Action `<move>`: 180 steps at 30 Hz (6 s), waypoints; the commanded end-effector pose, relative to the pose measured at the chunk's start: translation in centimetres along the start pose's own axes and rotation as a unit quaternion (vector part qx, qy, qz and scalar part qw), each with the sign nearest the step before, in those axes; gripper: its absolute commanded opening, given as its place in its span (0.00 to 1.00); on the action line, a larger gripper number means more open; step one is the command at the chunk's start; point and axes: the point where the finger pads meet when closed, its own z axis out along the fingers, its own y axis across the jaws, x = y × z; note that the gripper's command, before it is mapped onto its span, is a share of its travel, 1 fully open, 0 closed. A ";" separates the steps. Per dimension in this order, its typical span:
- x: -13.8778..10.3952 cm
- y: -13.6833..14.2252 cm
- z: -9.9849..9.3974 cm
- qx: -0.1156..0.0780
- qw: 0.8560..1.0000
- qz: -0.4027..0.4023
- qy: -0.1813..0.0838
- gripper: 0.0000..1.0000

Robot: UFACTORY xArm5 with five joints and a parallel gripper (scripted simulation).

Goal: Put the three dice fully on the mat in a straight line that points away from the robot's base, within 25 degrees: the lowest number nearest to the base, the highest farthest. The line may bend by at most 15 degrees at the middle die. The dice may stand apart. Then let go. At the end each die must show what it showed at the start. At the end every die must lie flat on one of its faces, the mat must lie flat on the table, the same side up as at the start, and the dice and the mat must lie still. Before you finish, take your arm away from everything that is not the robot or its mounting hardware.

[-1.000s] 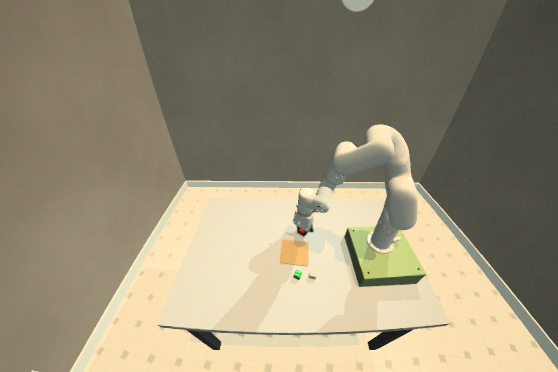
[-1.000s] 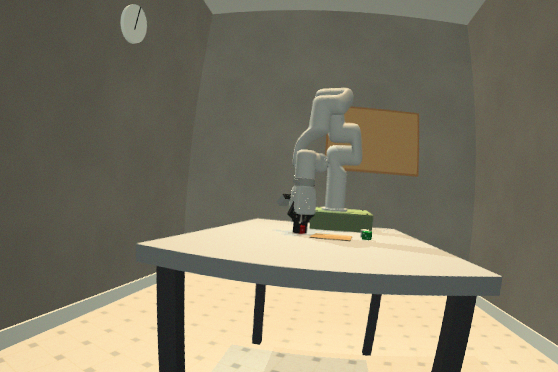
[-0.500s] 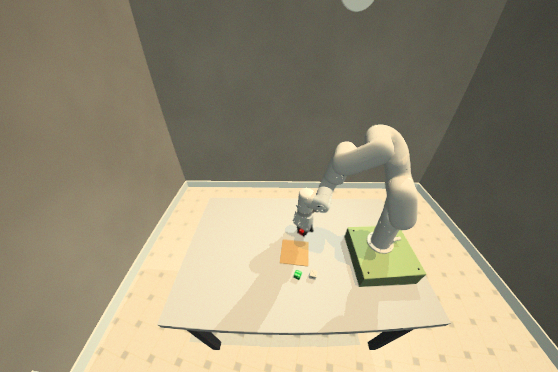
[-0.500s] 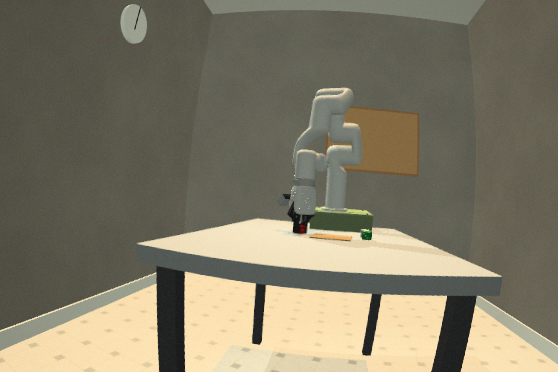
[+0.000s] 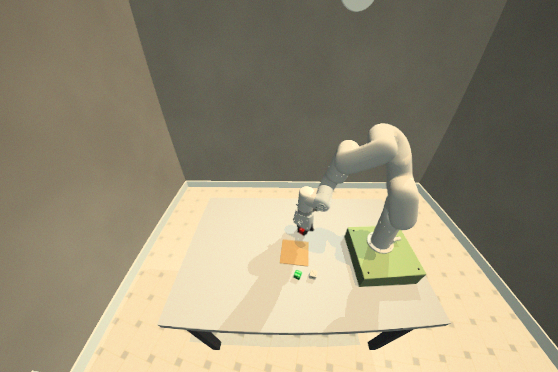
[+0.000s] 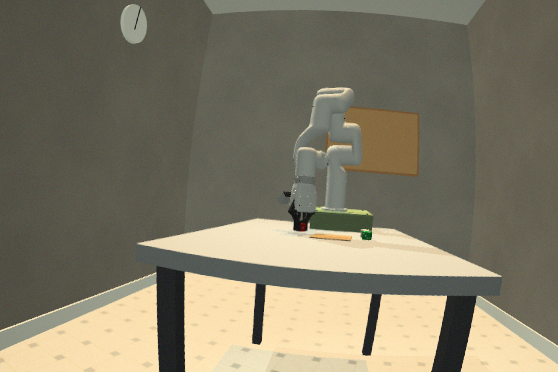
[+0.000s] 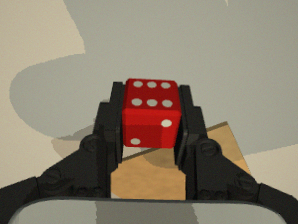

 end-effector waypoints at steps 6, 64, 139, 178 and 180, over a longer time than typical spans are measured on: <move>0.0 -0.2 -4.0 0.003 1.000 0.000 -0.001 0.27; -9.2 7.7 -8.4 0.002 0.944 -0.331 -0.007 0.27; -9.3 7.7 -0.2 0.002 0.944 -0.331 -0.007 0.27; -9.3 7.7 -0.2 0.002 0.944 -0.331 -0.007 0.27; -9.3 7.7 -0.2 0.002 0.944 -0.331 -0.007 0.27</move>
